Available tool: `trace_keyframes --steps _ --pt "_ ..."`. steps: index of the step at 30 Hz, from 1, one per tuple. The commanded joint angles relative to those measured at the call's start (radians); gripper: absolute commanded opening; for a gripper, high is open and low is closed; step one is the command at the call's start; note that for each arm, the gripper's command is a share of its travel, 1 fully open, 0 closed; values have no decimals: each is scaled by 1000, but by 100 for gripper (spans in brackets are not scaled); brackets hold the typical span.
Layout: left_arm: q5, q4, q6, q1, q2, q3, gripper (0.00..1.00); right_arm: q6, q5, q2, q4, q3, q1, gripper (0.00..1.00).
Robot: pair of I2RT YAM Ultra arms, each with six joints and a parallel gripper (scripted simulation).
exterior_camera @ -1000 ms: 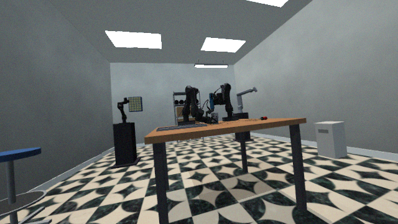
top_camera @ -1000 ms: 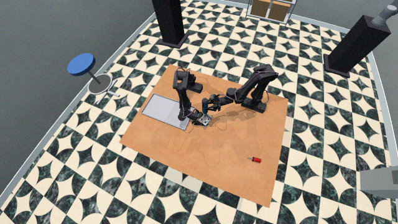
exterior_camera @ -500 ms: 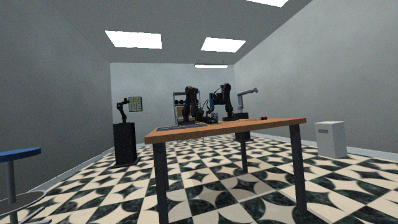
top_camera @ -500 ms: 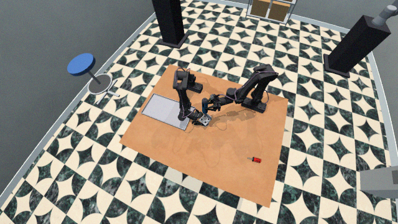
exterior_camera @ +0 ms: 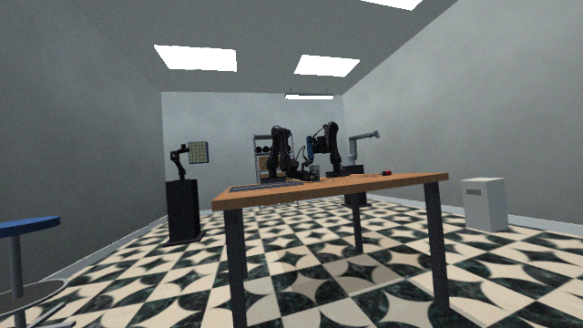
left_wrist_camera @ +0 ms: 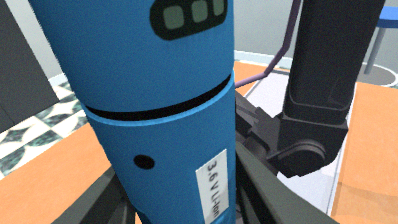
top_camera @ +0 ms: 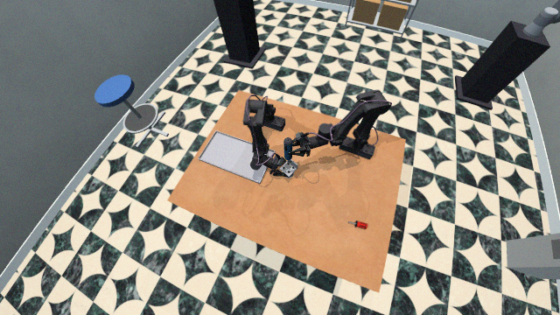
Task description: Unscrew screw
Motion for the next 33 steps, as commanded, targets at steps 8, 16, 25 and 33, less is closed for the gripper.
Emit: trace_keyframes --steps 8,16,25,33 --pt "-10 93 6 -14 -55 50 42 1 -7 -10 -2 9 1 59" --pt "-10 97 6 -15 -58 52 42 1 -7 -10 -2 9 1 59" --pt "-5 71 7 -13 -73 60 42 1 -7 -10 -2 9 1 59" --pt "3 13 8 -5 -99 84 42 1 -7 -10 -2 9 1 59"
